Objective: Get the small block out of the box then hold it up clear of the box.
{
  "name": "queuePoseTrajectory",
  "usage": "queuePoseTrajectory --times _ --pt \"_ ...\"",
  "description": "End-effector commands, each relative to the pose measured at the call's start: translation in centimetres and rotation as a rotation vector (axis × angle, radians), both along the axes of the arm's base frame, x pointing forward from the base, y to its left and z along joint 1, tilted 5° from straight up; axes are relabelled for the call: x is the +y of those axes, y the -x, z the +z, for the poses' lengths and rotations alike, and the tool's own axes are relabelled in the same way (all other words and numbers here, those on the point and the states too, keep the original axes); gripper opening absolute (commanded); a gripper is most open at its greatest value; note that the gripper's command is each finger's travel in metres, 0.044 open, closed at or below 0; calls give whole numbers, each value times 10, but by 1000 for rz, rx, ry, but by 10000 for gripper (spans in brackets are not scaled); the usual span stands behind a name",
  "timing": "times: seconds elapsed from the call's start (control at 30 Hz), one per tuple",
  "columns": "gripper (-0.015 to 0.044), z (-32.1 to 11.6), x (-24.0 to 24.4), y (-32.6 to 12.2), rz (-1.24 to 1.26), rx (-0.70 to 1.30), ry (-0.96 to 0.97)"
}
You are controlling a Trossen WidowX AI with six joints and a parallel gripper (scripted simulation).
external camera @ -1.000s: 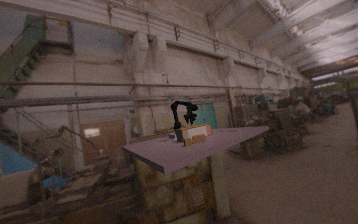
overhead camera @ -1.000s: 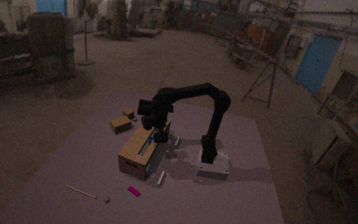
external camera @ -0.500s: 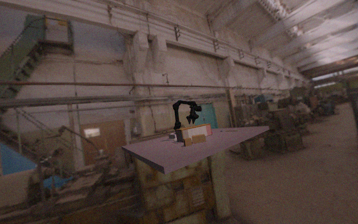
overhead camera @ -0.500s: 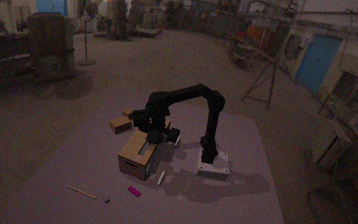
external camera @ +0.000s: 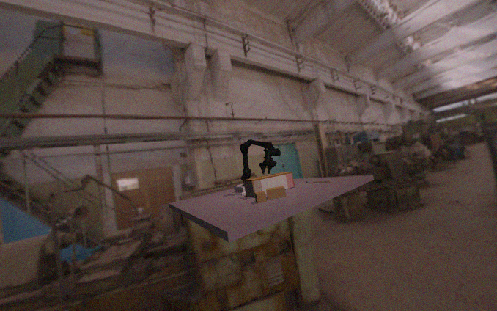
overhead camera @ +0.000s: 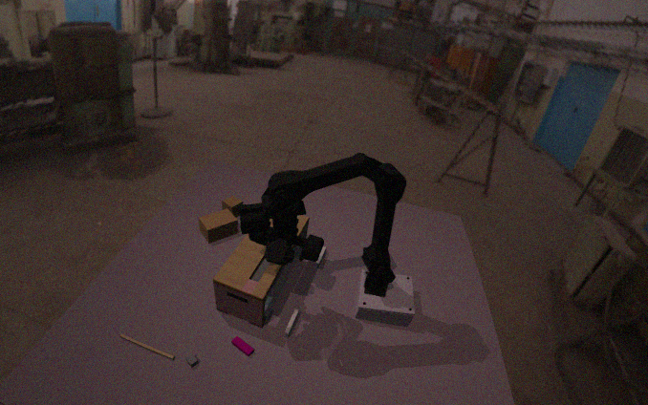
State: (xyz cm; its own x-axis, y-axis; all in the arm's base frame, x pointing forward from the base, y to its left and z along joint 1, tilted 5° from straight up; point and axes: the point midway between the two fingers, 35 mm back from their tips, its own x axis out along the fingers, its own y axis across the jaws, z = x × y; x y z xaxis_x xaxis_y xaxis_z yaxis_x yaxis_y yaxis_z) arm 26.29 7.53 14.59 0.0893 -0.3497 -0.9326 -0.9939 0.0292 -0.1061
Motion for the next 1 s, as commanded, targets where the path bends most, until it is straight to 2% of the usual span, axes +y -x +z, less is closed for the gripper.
queuePoseTrajectory --times 0.0,0.97 --pt "400 -6 -1 -1 3 0 5" --pt "400 -53 -4 -3 3 1 6"
